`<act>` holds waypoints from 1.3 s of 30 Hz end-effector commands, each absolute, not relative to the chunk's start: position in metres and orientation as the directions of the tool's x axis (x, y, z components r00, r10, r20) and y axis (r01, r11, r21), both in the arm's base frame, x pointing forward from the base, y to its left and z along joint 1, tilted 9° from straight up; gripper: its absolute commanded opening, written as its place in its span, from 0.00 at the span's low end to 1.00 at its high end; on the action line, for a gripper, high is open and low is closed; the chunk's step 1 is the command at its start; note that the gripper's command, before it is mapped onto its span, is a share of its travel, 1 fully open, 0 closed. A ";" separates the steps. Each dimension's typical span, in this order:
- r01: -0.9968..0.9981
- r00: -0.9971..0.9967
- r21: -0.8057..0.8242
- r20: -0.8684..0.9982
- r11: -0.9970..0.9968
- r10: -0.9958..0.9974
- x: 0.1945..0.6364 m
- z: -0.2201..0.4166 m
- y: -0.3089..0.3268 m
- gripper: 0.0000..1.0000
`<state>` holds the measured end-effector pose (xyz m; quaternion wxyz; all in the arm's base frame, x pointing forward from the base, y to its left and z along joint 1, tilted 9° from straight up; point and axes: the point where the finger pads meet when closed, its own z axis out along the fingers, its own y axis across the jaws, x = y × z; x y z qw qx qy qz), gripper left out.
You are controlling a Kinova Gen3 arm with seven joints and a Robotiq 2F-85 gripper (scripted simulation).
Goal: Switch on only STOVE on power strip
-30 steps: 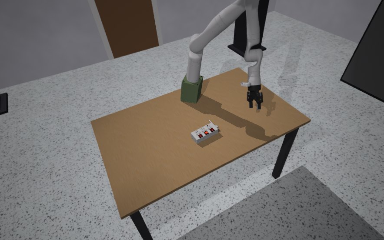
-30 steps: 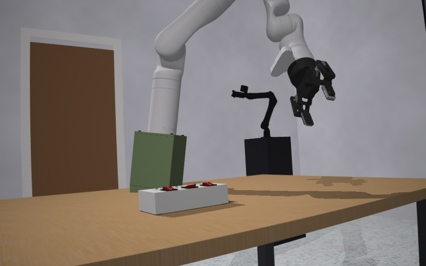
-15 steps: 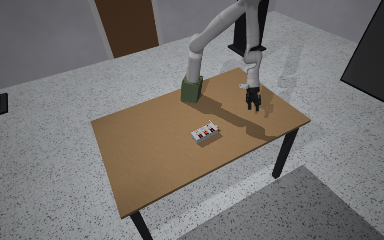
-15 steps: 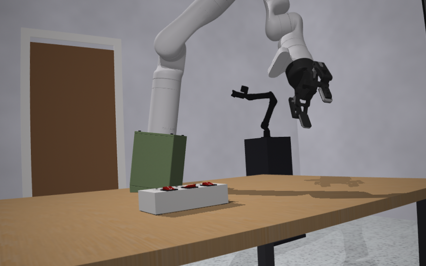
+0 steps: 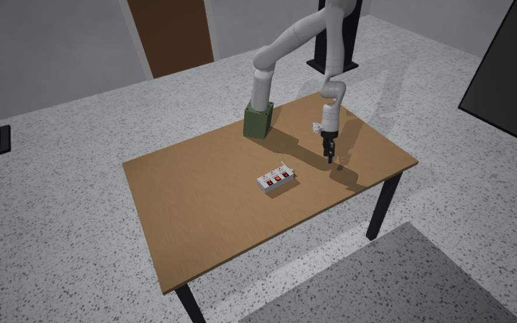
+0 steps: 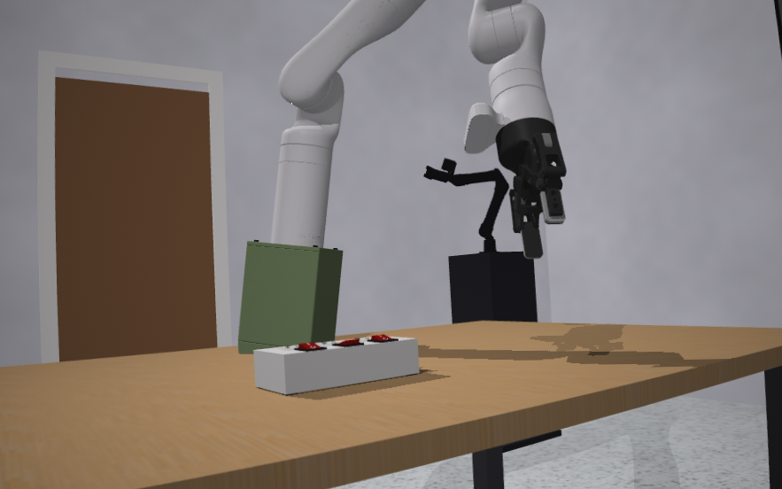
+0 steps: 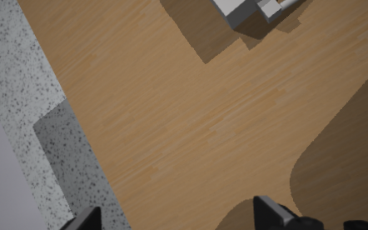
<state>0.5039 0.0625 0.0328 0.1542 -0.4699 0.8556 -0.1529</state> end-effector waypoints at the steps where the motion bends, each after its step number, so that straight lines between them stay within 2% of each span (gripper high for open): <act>1: -0.719 -0.579 -0.382 -0.133 0.581 -0.804 0.507 0.023 0.022 1.00; 12: -0.563 -0.793 -0.165 -0.168 0.810 -0.586 0.477 -0.011 -0.067 1.00; 28: -0.419 -0.895 -0.024 -0.155 0.908 -0.417 0.444 -0.026 -0.115 1.00; 39: -0.409 -0.901 -0.015 -0.154 0.913 -0.406 0.441 -0.026 -0.118 1.00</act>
